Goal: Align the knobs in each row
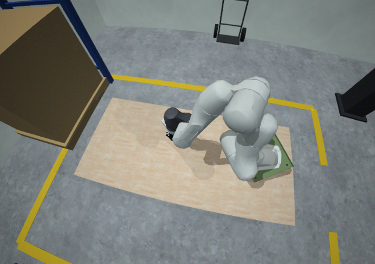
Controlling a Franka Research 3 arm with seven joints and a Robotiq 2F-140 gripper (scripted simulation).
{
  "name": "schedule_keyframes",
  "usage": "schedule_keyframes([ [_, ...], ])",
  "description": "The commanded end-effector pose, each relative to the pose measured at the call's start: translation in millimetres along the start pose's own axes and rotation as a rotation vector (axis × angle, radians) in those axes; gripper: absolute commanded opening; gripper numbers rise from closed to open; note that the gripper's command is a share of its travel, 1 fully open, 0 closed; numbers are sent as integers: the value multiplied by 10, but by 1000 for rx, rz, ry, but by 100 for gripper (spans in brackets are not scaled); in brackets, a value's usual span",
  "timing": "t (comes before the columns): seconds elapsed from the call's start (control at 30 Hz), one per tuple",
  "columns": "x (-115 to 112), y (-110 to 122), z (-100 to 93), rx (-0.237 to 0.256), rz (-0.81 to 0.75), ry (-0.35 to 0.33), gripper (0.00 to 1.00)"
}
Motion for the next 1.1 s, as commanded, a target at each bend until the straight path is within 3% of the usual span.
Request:
schedule_keyframes([
  [0.0,6,-8,3,2,5,1,5],
  [0.57,6,-8,3,2,55,1,5],
  [1.07,6,-8,3,2,261,0,5],
])
Point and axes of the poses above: the point where the finger pads meet when closed, its own z axis out along the fingers, its own y axis across the jaws, x = y × z, the point moved 2 cm from there along -z, back along the fingers, and after that the axes turned 1 degree about z, right-handed, at the moved point
